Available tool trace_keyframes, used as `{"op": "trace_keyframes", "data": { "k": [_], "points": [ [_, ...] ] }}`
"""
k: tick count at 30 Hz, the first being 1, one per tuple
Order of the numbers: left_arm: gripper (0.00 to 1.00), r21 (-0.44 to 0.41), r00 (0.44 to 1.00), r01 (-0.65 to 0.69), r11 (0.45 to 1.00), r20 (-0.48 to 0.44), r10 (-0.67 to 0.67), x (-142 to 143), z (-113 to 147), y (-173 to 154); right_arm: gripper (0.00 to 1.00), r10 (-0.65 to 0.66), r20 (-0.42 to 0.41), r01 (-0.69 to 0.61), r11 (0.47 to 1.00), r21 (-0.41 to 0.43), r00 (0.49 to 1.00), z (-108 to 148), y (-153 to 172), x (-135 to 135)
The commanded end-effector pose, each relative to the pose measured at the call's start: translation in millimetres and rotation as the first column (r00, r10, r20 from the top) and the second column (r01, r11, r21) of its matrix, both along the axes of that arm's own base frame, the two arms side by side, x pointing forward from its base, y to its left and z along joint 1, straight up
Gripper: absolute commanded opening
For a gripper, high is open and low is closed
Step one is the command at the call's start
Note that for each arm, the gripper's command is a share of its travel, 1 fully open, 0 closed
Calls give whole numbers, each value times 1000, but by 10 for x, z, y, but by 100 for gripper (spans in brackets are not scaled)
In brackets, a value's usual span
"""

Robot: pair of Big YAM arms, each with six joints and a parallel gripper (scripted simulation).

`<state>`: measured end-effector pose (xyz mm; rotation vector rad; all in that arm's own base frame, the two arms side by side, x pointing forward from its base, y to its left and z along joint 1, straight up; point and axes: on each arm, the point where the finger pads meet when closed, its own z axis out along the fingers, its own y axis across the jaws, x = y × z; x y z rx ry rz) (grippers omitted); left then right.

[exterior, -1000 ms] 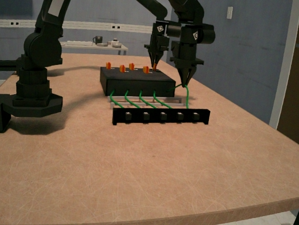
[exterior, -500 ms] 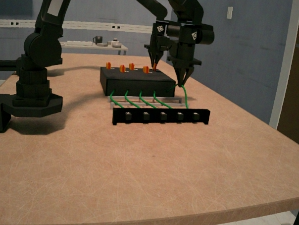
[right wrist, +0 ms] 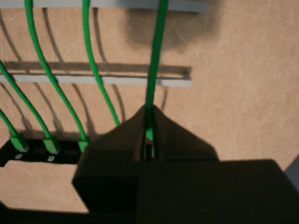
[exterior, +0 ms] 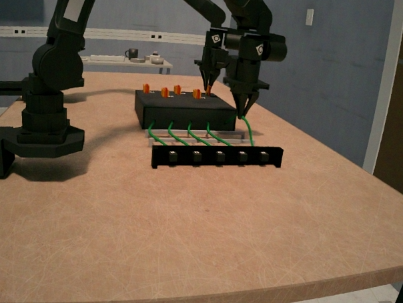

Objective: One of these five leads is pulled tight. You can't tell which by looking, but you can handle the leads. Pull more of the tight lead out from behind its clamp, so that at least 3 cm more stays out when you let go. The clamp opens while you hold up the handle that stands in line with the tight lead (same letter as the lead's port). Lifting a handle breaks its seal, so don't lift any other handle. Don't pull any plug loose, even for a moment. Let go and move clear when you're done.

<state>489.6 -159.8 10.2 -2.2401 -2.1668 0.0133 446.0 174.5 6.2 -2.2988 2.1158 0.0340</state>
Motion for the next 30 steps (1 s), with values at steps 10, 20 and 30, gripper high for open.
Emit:
{"op": "trace_keyframes", "data": {
  "k": [10,20,30],
  "points": [
    [5,-4,1000,0,1000,12,0,30,67,-8,0,-52,6,52,998,-31,999,-188,-121,-221],
    [40,-7,1000,0,1000,20,0,-41,187,-33,0,-51,30,52,998,-24,998,-273,31,-315],
    [40,-7,1000,-8,1000,20,8,-83,215,-28,0,-50,30,51,998,-24,998,-279,24,-319]
  ]
}}
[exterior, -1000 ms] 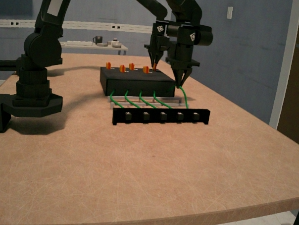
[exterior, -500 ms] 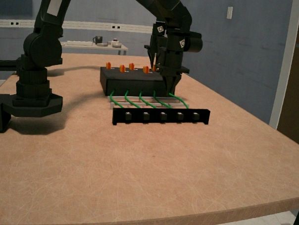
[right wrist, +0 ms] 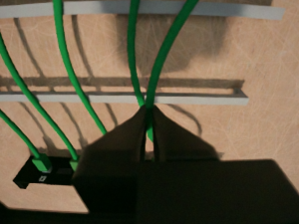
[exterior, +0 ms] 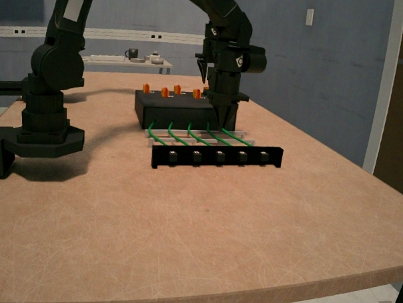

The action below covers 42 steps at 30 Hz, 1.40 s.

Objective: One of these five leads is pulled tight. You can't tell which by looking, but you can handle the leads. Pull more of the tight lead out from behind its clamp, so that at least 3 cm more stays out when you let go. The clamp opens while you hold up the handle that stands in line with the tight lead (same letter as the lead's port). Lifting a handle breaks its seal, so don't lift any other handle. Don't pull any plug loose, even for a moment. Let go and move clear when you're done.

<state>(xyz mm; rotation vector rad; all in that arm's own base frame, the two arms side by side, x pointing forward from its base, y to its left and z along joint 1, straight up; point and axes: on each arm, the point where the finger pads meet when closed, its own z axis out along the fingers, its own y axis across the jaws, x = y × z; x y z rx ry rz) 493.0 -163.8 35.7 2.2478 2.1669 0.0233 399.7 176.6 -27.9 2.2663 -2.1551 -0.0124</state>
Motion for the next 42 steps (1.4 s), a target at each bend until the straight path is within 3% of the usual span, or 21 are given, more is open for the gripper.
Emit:
{"op": "trace_keyframes", "data": {
  "k": [1,5,8,9,10,11,12,14,16,20,21,23,25,35,38,42],
  "points": [
    [40,1,1000,-9,1000,-6,9,-95,68,-13,0,-18,41,17,1000,7,999,62,3,145],
    [40,-17,999,-6,1000,41,7,74,331,-92,0,-10,31,10,1000,5,999,62,-2,119],
    [40,-10,1000,-10,1000,21,10,67,225,-70,34,-10,31,10,1000,5,999,62,-2,119],
    [40,-16,999,-12,1000,41,12,84,388,-61,45,-21,47,21,1000,10,999,89,8,145],
    [52,-2,1000,-7,1000,1,7,104,207,-23,57,-20,49,19,1000,12,999,101,12,146],
    [63,-2,1000,-10,1000,2,10,139,230,-18,68,-18,50,18,1000,13,999,104,14,146],
    [64,-1,1000,-10,1000,2,10,171,295,-28,70,-18,50,17,1000,13,999,106,14,146],
    [64,-1,1000,-10,1000,2,10,171,295,-28,70,-18,50,17,1000,13,999,106,14,146],
    [64,-15,999,-7,1000,43,8,195,670,-49,70,-22,64,21,1000,19,998,175,29,154],
    [64,-15,999,-13,1000,43,14,185,952,-3,70,-16,69,14,1000,22,997,223,59,89],
    [64,2,1000,-12,1000,-8,12,83,729,43,70,-11,73,10,1000,24,997,241,85,81],
    [64,11,999,-6,1000,-35,6,65,531,58,70,-11,79,9,1000,27,997,305,107,90],
    [64,15,999,-1,1000,-45,2,39,470,58,70,-11,85,9,999,31,996,344,119,84],
    [64,13,999,7,1000,-39,-6,78,505,5,70,-16,100,12,999,38,995,591,126,149],
    [64,13,999,7,1000,-39,-6,78,505,5,70,-15,74,13,1000,25,997,517,67,210],
    [64,11,999,-4,1000,-33,4,17,526,21,70,-12,102,9,999,36,995,917,80,287]
  ]
}}
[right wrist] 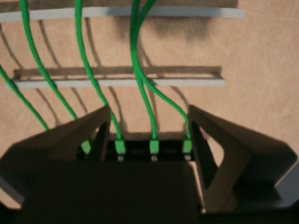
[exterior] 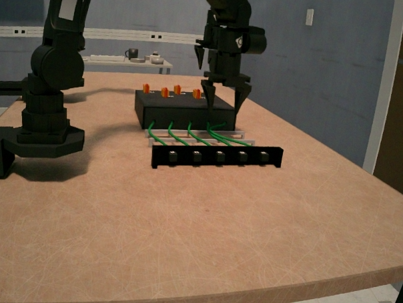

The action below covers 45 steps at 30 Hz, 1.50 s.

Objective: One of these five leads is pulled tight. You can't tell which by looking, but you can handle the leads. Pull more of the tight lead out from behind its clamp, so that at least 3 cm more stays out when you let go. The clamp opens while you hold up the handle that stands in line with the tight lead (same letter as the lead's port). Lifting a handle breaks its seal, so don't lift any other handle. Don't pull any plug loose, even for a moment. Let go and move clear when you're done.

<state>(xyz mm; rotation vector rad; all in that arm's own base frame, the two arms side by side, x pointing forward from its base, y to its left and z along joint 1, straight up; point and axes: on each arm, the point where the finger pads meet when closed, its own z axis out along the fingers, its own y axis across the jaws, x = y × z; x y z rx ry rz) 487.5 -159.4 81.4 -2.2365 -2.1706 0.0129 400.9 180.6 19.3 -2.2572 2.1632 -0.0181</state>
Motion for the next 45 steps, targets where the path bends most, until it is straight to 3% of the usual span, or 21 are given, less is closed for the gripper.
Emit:
{"op": "trace_keyframes", "data": {
  "k": [1,4,11,12,14,15,20,24,30,38,40,41,45],
  "points": [
    [64,-5,1000,3,1000,14,-3,71,69,-23,70,-3,40,2,1000,16,999,354,-15,160],
    [64,-5,1000,3,1000,14,-3,71,69,-23,70,-3,-7,3,1000,-5,1000,86,-59,81],
    [64,-5,1000,3,1000,14,-3,71,69,-23,70,-4,-19,4,1000,-10,1000,20,-73,39],
    [64,-6,1000,-15,1000,18,15,68,71,-43,82,-37,-17,37,999,-9,999,23,-78,44],
    [64,-25,997,-46,999,67,48,87,195,-131,100,-92,16,92,996,17,996,132,-57,95],
    [64,-26,995,-78,997,64,80,-7,126,-138,100,-138,40,137,990,39,990,218,-42,133],
    [64,-138,952,-197,971,211,223,-109,329,-472,100,-371,56,359,921,154,927,310,-9,150],
    [64,-197,925,-242,950,250,287,-157,414,-594,100,-436,75,414,886,209,897,436,91,249],
    [64,-453,816,-306,837,329,476,-454,783,-1038,100,-646,48,595,726,344,761,545,144,271],
    [64,-734,714,-297,611,254,652,-925,1229,-1412,100,-806,4,707,521,477,592,737,277,362],
    [64,-734,714,-297,611,254,652,-925,1229,-1412,100,-806,4,707,521,477,592,737,277,362],
    [64,-763,703,-300,573,229,673,-980,1279,-1443,100,-824,-3,711,486,508,566,855,325,457],
    [64,-883,678,-273,383,106,727,-1329,1544,-1575,100,-886,-44,752,364,549,461,859,333,433]
  ]
}}
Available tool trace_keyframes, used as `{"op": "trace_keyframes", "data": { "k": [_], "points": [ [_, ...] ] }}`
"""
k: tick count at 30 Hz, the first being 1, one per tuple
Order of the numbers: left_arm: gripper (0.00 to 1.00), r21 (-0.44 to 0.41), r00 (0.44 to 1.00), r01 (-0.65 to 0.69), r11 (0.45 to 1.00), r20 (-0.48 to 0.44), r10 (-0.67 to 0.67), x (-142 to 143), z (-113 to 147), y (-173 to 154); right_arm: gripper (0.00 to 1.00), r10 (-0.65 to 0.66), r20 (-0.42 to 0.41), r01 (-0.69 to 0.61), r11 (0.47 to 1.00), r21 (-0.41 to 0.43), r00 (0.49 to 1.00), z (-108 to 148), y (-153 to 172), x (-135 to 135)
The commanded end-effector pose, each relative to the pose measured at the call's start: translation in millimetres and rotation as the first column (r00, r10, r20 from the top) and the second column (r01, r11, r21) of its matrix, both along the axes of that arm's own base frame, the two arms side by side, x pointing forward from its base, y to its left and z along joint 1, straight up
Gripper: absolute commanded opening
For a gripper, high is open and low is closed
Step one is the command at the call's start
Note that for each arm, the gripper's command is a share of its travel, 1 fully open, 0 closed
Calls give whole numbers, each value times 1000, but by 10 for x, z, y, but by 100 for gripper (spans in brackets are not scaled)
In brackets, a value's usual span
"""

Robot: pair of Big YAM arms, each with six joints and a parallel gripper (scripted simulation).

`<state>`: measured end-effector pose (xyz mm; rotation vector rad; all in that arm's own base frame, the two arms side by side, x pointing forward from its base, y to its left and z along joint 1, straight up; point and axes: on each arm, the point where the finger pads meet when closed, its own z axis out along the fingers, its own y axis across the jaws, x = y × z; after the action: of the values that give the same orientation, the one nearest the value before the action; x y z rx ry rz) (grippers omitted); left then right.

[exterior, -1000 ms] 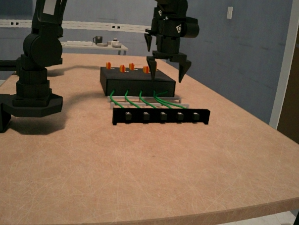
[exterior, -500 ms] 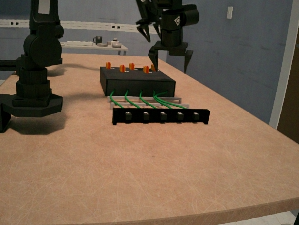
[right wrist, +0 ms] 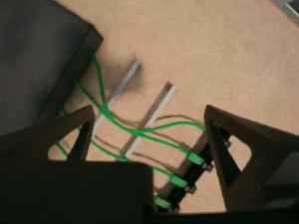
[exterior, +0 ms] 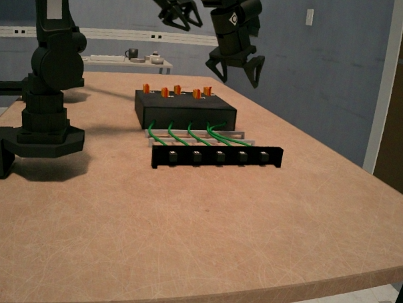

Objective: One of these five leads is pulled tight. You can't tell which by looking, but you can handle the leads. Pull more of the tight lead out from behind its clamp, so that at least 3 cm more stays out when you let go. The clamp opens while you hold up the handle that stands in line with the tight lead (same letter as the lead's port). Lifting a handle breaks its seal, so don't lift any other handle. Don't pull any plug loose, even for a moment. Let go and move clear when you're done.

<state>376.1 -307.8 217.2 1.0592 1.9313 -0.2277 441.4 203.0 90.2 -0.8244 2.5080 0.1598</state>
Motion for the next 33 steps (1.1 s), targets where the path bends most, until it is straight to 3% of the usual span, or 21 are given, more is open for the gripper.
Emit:
{"op": "trace_keyframes", "data": {
  "k": [1,2,7,12,13,19,21,25,27,29,33],
  "points": [
    [64,-234,997,-67,970,8,71,-291,239,-110,100,-142,42,138,986,94,989,170,118,39],
    [64,-276,997,-65,959,11,71,-364,288,-125,100,-162,66,153,981,117,985,291,163,129],
    [64,-419,998,-35,907,35,55,-668,464,-153,100,-190,94,178,977,121,977,295,179,159],
    [64,-416,998,-17,909,47,40,-723,392,-168,100,-180,95,170,980,107,979,250,162,165],
    [64,-430,996,-15,903,71,50,-647,559,-177,100,-187,96,177,978,109,978,258,131,187],
    [64,-417,997,-15,909,64,46,-655,522,-173,100,-187,96,177,978,109,978,258,131,187],
    [64,-422,995,-32,906,69,68,-529,620,-163,100,-216,88,206,972,113,972,238,-1,126],
    [64,-374,989,-125,919,23,144,-263,484,92,100,-277,108,264,957,123,955,333,-310,132],
    [64,-341,976,-206,917,-8,216,-27,399,345,100,-316,148,296,945,141,937,541,-528,233],
    [64,-341,976,-206,917,-8,216,-27,399,345,100,-316,148,296,945,141,937,541,-528,233],
    [64,-253,910,-414,874,-90,405,491,186,1113,100,-419,160,400,906,136,894,592,-1172,132]
  ]
}}
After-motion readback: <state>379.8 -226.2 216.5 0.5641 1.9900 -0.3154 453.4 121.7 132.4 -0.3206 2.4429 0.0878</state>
